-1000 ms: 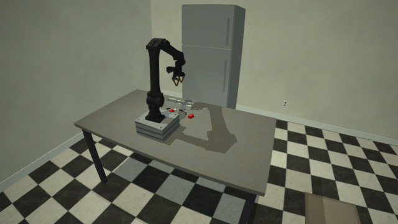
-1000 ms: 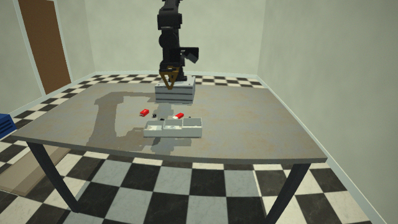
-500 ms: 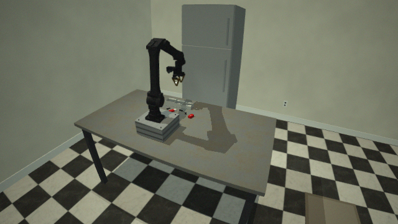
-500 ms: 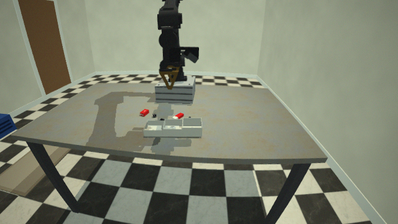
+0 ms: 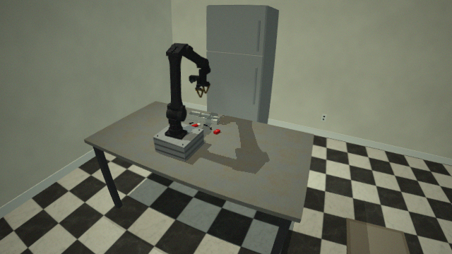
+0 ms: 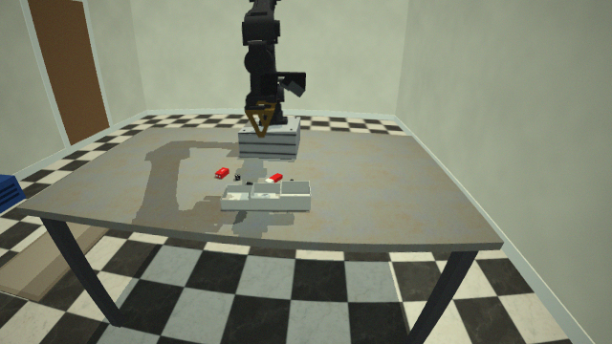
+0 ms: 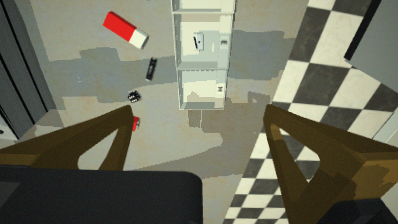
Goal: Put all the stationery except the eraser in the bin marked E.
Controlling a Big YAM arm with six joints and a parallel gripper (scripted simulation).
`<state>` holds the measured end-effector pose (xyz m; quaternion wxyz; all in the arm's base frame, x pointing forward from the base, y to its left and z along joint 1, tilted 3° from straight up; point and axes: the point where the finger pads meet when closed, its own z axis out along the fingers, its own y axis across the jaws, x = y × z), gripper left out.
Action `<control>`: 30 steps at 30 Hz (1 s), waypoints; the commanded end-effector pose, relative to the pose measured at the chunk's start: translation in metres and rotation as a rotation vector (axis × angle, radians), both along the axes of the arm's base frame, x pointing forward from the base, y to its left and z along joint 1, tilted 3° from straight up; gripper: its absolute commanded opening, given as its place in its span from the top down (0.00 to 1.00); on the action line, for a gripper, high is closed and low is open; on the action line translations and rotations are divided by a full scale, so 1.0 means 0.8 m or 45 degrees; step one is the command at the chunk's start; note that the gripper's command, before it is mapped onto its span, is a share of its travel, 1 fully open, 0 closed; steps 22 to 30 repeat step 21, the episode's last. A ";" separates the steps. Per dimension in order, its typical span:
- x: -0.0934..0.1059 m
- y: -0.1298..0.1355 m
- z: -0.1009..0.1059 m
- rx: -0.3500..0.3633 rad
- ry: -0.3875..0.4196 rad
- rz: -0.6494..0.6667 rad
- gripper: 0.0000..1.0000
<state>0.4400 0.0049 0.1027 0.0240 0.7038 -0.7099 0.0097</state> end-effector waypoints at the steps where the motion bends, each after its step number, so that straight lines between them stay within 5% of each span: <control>1: 0.006 0.006 -0.002 0.008 -0.005 -0.004 0.00; 30: 0.014 0.005 0.002 0.009 -0.026 -0.004 0.00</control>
